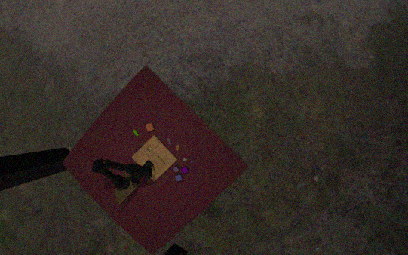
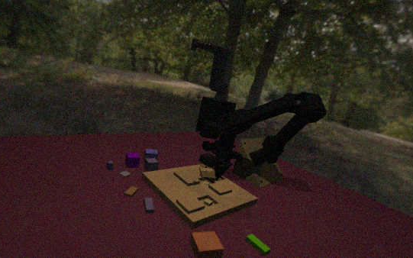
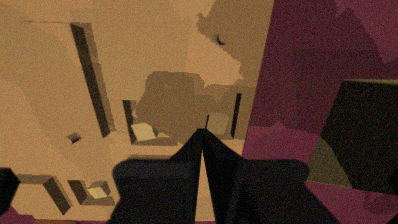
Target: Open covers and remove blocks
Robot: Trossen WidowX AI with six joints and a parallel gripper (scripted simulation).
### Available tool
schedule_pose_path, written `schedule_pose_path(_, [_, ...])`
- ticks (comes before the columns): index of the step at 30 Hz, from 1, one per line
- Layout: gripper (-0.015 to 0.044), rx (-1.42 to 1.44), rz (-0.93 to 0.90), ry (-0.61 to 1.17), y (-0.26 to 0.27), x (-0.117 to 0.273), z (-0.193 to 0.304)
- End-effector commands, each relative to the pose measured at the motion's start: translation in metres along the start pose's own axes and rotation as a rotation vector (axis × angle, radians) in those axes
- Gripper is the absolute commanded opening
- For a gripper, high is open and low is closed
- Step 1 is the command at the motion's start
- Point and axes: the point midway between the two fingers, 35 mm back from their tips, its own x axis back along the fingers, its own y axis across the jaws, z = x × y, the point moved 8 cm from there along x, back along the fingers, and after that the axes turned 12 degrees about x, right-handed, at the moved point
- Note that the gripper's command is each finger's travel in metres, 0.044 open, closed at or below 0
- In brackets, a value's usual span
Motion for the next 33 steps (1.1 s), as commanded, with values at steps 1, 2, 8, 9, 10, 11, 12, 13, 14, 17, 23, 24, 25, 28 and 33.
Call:
schedule_pose_path(1, [0.0,-0.008,0.0,0.005,0.004,-0.001,-0.002])
schedule_pose_path(2, [0.0,-0.008,0.0,0.005,0.005,-0.001,-0.003])
schedule_pose_path(8, [0.0,-0.007,0.0,0.005,0.013,-0.001,-0.006])
schedule_pose_path(9, [0.0,-0.007,0.0,0.005,0.014,-0.001,-0.006])
schedule_pose_path(10, [0.0,-0.007,0.0,0.005,0.014,-0.001,-0.006])
schedule_pose_path(11, [0.0,-0.007,0.0,0.005,0.014,-0.001,-0.007])
schedule_pose_path(12, [0.0,-0.007,0.0,0.005,0.015,-0.001,-0.007])
schedule_pose_path(13, [0.0,-0.007,0.0,0.005,0.016,-0.001,-0.007])
schedule_pose_path(14, [0.0,-0.007,0.0,0.005,0.016,-0.001,-0.008])
schedule_pose_path(17, [0.0,-0.007,0.0,0.005,0.019,-0.001,-0.01])
schedule_pose_path(23, [0.0,-0.006,-0.001,0.004,0.026,-0.001,-0.015])
schedule_pose_path(24, [0.0,-0.006,-0.001,0.004,0.027,-0.001,-0.016])
schedule_pose_path(25, [0.0,-0.006,-0.001,0.004,0.028,-0.001,-0.017])
schedule_pose_path(28, [0.0,-0.006,-0.001,0.004,0.031,-0.001,-0.019])
schedule_pose_path(33, [0.0,-0.006,-0.001,0.004,0.033,-0.001,-0.022])
